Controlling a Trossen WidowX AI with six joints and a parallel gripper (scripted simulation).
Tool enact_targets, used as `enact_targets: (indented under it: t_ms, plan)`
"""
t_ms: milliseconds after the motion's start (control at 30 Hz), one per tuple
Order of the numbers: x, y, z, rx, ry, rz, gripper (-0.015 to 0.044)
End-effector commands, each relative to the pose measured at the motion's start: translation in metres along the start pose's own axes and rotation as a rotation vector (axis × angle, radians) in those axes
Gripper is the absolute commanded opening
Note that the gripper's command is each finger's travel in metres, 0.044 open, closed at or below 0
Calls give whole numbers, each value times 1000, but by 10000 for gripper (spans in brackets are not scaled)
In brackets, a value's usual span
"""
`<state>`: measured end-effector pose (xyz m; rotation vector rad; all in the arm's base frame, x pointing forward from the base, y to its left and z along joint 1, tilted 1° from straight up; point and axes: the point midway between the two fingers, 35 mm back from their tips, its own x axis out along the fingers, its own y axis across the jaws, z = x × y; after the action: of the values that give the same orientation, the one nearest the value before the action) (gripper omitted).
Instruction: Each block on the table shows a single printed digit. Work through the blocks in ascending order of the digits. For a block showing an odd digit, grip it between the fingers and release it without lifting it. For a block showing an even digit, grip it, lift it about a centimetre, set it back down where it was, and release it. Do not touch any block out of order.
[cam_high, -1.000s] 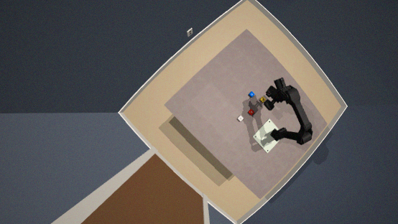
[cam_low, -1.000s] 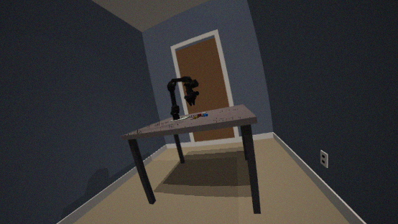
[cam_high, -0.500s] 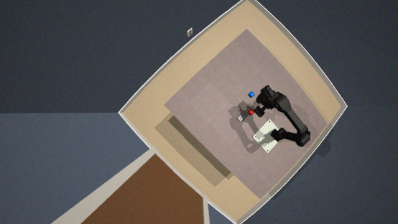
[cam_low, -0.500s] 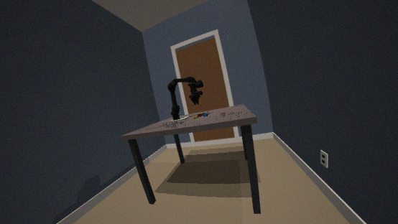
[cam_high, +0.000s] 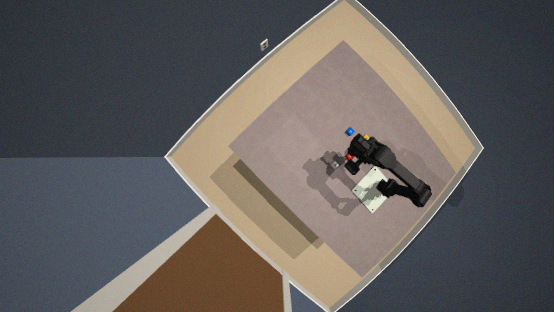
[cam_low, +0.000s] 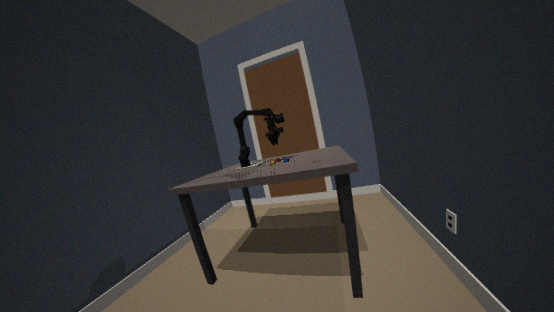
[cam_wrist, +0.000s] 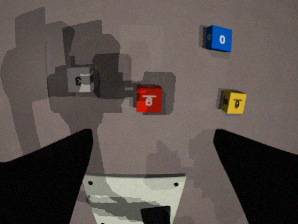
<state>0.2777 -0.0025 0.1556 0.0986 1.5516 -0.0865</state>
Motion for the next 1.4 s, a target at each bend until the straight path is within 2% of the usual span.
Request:
enact_targets:
  t_ms: [0,267,433,500,1133,1233,1367]
  plan:
    - [1,1,-1,5,2,2,400]
    - [1,3,0,5,2,2,400]
    - [-1,71,21,5,1,9,400]
    - [0,82,22,5,1,10,400]
    - [0,82,22,5,1,10,400]
    - [-1,62,36,5,-1,8,400]
    - [-2,0,65,5,-4,1,400]
